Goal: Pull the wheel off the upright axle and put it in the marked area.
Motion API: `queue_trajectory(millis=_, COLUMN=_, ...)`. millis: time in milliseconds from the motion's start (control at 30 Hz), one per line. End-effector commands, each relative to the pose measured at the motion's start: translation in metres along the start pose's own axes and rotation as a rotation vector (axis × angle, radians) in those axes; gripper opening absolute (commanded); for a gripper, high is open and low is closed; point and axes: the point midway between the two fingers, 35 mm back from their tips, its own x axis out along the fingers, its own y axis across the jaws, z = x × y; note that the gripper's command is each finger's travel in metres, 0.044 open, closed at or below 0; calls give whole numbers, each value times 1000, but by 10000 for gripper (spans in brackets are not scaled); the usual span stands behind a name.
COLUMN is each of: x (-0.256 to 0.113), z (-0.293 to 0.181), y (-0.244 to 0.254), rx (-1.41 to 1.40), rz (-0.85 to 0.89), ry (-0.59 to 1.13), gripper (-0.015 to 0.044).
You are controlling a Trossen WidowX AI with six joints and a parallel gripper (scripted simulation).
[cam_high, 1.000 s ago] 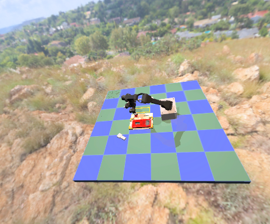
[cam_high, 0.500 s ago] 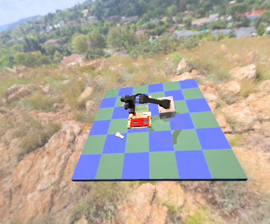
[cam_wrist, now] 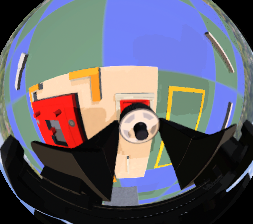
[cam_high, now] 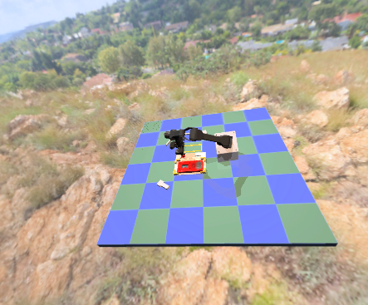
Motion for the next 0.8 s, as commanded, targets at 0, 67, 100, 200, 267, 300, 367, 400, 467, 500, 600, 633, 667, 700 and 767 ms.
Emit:
queue_trajectory(millis=0, x=-2, z=0, y=0, rx=-4, rz=-1, ry=0, gripper=0)
queue_trajectory(millis=67, x=-2, z=0, y=0, rx=-4, rz=-1, ry=0, gripper=0)
queue_trajectory(millis=100, x=-3, z=1, y=0, rx=-4, rz=-1, ry=0, gripper=0)
queue_trajectory(millis=200, x=-4, z=1, y=0, rx=-4, rz=-1, ry=0, gripper=0)
queue_trajectory(millis=267, x=-4, z=1, y=0, rx=-4, rz=-1, ry=0, gripper=0)
queue_trajectory(millis=300, x=-5, z=1, y=0, rx=-4, rz=-1, ry=0, gripper=0)
queue_trajectory(millis=367, x=-5, z=1, y=0, rx=-4, rz=-1, ry=0, gripper=0)
queue_trajectory(millis=400, x=-6, z=1, y=0, rx=-4, rz=-1, ry=0, gripper=0)
queue_trajectory(millis=467, x=-6, z=1, y=0, rx=-4, rz=-1, ry=0, gripper=0)
queue_trajectory(millis=500, x=-7, z=1, y=0, rx=-4, rz=-1, ry=0, gripper=0)
queue_trajectory(millis=600, x=-8, z=1, y=0, rx=-4, rz=-1, ry=-1, gripper=0)
queue_trajectory(millis=633, x=-8, z=1, y=0, rx=-4, rz=-1, ry=-1, gripper=0)
queue_trajectory(millis=667, x=-8, z=1, y=0, rx=-3, rz=-1, ry=-1, gripper=0)
queue_trajectory(millis=700, x=-9, z=1, y=0, rx=-3, rz=-1, ry=-1, gripper=0)
queue_trajectory(millis=767, x=-9, z=1, y=0, rx=-3, rz=-1, ry=-1, gripper=0)
